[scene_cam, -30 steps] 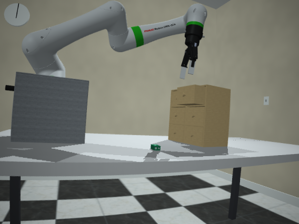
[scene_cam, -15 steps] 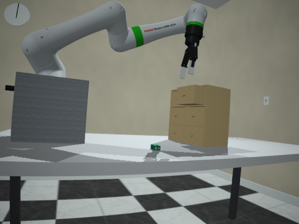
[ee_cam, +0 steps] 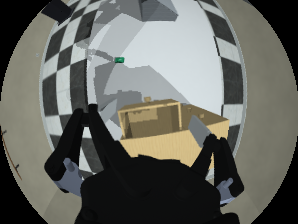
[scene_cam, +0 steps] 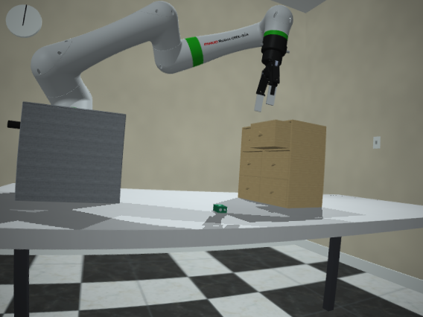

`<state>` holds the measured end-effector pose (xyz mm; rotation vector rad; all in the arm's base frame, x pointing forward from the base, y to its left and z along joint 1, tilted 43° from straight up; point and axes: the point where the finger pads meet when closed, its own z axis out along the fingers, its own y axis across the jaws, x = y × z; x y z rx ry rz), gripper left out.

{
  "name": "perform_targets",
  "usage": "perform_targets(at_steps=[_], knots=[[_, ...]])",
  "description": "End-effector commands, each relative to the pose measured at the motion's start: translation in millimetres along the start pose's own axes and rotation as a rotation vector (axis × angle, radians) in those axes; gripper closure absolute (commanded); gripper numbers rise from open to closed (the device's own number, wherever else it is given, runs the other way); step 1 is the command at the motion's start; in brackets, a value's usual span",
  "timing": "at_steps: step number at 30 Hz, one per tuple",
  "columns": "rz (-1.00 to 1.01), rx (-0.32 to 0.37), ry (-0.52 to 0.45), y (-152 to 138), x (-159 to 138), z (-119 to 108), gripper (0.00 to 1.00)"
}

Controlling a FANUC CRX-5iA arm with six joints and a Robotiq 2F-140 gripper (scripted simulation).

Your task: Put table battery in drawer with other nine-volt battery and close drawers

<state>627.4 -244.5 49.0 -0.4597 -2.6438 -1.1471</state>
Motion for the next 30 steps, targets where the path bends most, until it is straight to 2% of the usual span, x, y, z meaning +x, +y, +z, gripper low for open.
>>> perform_targets(at_steps=[1, 17, 21, 30], knots=[[0.0, 0.0, -0.001, 0, 0, 0, 0.0], [-0.032, 0.005, -0.011, -3, 9, -8, 0.0], [-0.091, 0.014, -0.03, -8, 27, -23, 0.0], [-0.288, 0.046, -0.095, -26, 86, -72, 0.0]])
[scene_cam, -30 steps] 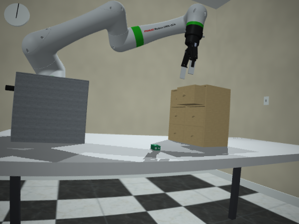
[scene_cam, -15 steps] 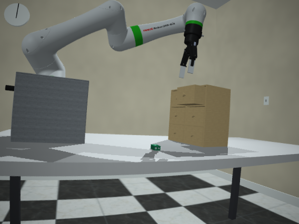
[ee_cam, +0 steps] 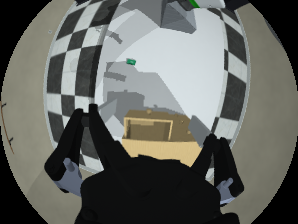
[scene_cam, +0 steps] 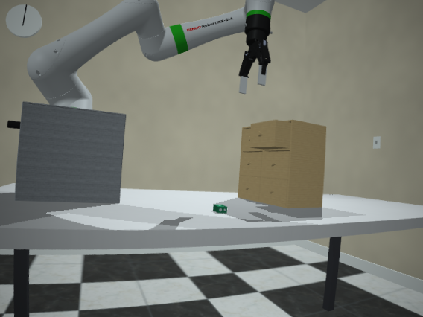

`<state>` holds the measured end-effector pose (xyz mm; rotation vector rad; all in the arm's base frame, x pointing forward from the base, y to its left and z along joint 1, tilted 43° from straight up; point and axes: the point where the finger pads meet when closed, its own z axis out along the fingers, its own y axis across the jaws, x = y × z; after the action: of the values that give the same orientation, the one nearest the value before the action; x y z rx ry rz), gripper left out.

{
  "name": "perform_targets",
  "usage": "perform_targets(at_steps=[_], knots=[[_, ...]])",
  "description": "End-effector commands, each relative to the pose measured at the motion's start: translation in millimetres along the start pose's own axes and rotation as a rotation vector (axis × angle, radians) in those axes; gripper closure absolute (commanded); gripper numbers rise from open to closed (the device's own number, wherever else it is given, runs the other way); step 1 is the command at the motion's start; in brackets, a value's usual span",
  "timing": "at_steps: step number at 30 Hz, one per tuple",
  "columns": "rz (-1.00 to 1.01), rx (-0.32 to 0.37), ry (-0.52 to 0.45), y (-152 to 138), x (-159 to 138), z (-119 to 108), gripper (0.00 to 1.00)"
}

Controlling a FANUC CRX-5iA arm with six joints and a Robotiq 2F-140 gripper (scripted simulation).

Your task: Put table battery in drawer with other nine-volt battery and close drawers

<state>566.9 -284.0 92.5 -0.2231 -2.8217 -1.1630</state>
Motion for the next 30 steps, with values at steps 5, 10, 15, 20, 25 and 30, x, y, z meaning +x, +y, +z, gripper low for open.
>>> perform_targets(at_steps=[5, 10, 15, 20, 25, 30], knots=[[-0.12, 0.02, -0.039, -4, 35, -32, 0.0], [-0.144, 0.023, -0.046, -5, 42, -38, 0.0], [-0.144, 0.023, -0.046, -5, 42, -38, 0.0], [-0.144, 0.023, -0.046, -5, 42, -38, 0.0], [-0.144, 0.023, -0.046, -6, 49, -35, 0.0], [-0.144, 0.023, -0.046, -12, 75, -21, 0.0]])
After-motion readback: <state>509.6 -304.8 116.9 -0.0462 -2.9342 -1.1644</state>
